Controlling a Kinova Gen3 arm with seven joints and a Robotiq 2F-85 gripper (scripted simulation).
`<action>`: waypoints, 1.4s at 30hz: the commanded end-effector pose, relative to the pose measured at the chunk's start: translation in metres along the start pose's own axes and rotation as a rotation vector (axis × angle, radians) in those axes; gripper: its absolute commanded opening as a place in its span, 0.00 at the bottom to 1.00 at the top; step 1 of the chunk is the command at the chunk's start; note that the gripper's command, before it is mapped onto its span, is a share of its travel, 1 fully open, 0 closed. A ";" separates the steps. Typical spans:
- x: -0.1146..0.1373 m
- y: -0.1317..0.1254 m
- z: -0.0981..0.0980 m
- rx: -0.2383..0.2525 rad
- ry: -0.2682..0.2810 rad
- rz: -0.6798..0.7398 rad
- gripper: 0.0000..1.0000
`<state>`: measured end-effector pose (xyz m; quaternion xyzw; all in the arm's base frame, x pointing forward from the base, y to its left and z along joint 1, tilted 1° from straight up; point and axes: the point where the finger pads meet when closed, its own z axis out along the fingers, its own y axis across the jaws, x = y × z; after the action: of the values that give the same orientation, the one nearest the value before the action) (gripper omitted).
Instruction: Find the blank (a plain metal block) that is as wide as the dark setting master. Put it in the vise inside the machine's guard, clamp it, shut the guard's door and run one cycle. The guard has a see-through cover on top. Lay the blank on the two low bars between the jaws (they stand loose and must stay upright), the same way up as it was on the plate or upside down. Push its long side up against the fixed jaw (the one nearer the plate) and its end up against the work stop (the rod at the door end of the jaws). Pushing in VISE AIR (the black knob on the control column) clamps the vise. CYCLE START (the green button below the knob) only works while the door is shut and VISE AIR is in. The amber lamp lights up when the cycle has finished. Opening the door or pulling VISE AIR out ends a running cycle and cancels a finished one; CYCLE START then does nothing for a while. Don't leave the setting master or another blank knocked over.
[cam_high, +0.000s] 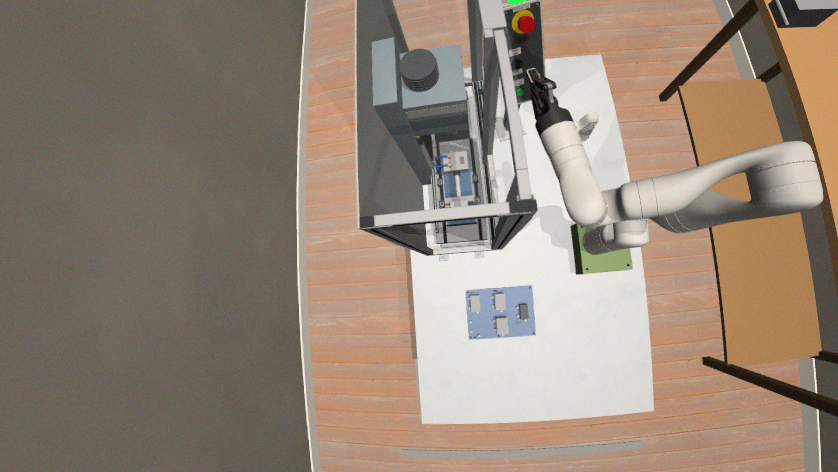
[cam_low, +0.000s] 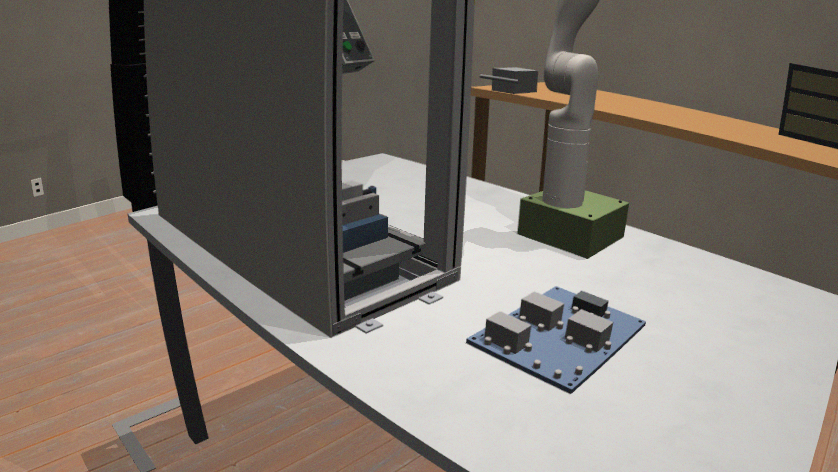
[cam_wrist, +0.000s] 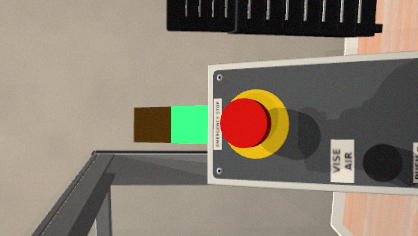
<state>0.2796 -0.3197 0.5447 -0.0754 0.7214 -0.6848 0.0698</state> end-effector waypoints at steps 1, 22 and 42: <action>-0.001 -0.005 -0.002 -0.003 -0.002 0.008 0.10; -0.007 -0.032 -0.004 -0.003 -0.002 0.008 0.10; -0.007 -0.032 -0.004 -0.003 -0.002 0.008 0.10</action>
<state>0.2861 -0.3177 0.5757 -0.0722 0.7219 -0.6842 0.0736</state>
